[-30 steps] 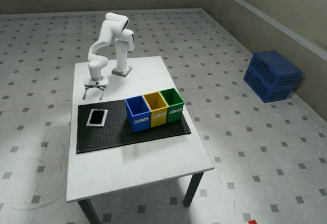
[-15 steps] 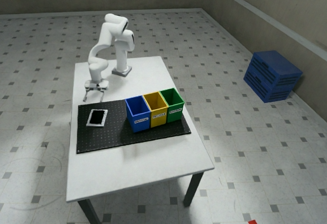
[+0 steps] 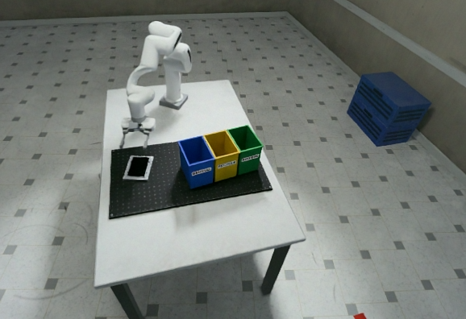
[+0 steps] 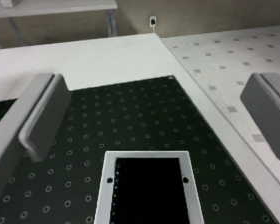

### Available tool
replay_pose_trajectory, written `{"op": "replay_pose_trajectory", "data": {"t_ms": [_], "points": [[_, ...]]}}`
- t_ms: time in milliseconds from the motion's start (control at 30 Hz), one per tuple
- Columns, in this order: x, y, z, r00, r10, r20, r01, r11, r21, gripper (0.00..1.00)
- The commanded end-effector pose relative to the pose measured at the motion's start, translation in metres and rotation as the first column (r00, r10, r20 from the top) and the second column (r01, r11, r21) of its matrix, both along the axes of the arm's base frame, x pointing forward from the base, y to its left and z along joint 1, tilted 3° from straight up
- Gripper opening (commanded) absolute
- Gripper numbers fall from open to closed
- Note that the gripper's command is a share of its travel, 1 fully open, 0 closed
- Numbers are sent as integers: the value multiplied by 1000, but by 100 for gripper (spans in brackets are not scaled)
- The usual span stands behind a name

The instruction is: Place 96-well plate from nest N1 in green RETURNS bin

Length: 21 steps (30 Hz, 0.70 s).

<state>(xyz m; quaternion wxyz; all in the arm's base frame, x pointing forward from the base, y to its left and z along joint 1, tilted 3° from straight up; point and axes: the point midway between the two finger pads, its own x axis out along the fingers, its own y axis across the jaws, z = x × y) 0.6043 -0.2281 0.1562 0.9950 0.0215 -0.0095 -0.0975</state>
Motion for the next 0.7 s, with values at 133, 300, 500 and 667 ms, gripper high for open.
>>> {"op": "replay_pose_trajectory", "data": {"t_ms": [133, 300, 500, 667], "points": [[1, 0, -13, 1000, 0, 4, 0, 1000, -2, 37], [2, 0, -18, 1000, 0, 4, 0, 1000, -2, 37], [2, 1, -28, 1000, 0, 4, 0, 1000, -2, 37], [2, 1, -36, 1000, 0, 4, 0, 1000, -2, 37]]}}
